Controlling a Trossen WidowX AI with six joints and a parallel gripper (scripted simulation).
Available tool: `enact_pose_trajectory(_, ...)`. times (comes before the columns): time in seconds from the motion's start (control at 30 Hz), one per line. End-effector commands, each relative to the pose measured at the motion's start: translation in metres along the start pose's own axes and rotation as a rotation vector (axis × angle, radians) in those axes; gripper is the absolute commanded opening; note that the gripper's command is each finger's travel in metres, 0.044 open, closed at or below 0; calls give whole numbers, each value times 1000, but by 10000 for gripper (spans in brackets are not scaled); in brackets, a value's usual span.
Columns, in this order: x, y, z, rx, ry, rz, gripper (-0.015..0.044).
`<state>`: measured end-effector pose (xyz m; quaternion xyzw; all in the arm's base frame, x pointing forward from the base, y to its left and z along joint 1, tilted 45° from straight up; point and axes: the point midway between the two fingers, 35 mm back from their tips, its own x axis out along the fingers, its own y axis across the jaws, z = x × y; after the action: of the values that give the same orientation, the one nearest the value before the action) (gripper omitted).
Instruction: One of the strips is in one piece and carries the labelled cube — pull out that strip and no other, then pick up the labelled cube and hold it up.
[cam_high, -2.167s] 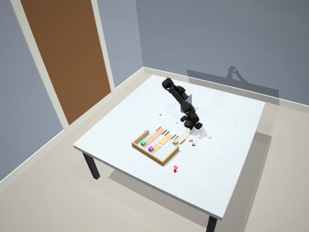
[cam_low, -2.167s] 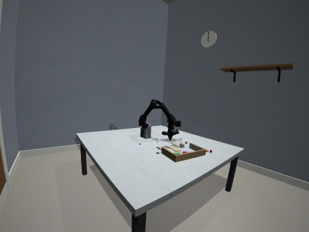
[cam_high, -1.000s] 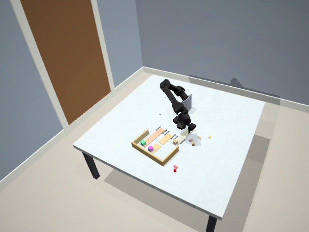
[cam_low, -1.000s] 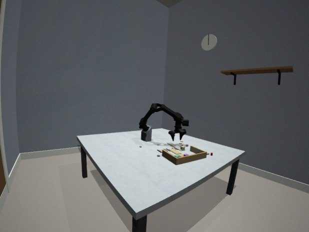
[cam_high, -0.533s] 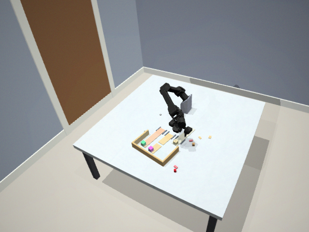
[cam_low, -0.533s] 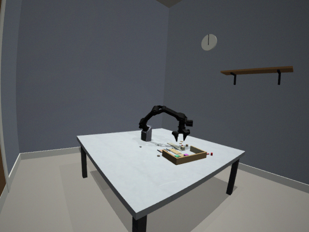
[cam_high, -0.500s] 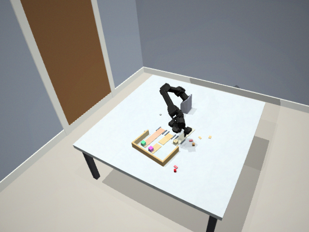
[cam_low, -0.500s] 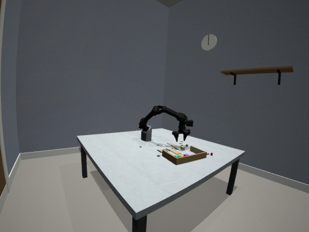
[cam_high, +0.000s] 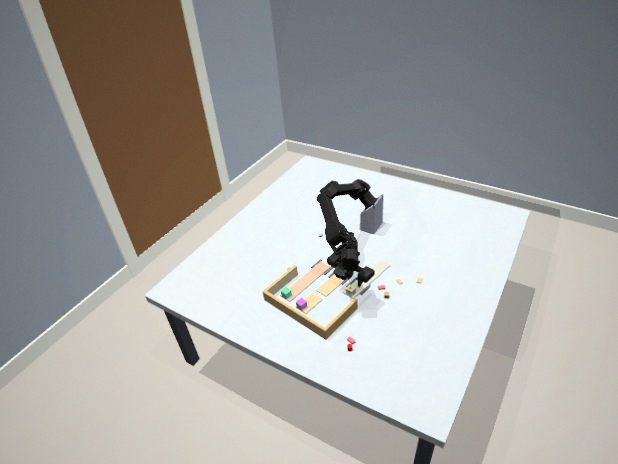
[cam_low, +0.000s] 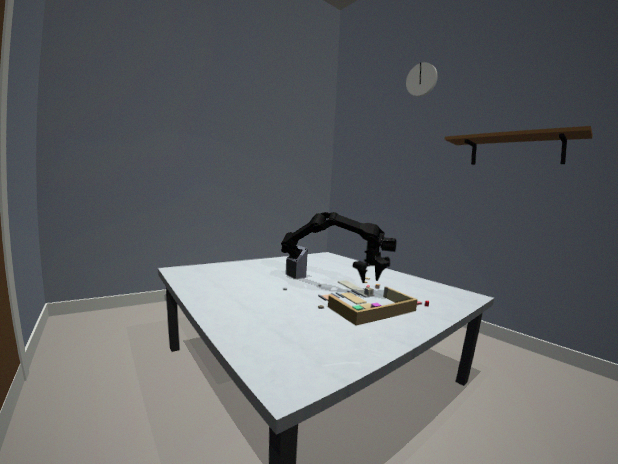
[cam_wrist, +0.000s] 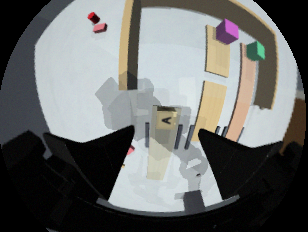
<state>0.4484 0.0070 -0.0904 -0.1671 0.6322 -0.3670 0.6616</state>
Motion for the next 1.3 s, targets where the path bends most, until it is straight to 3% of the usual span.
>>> enact_pose_trajectory(0.0,8,0,0,-9,4,-9,309)
enact_pose_trajectory(0.1,13,0,1,-10,4,-9,250)
enact_pose_trajectory(1.23,58,-2,0,-9,4,-11,250)
enact_pose_trajectory(1.27,55,-1,0,-5,3,-5,224)
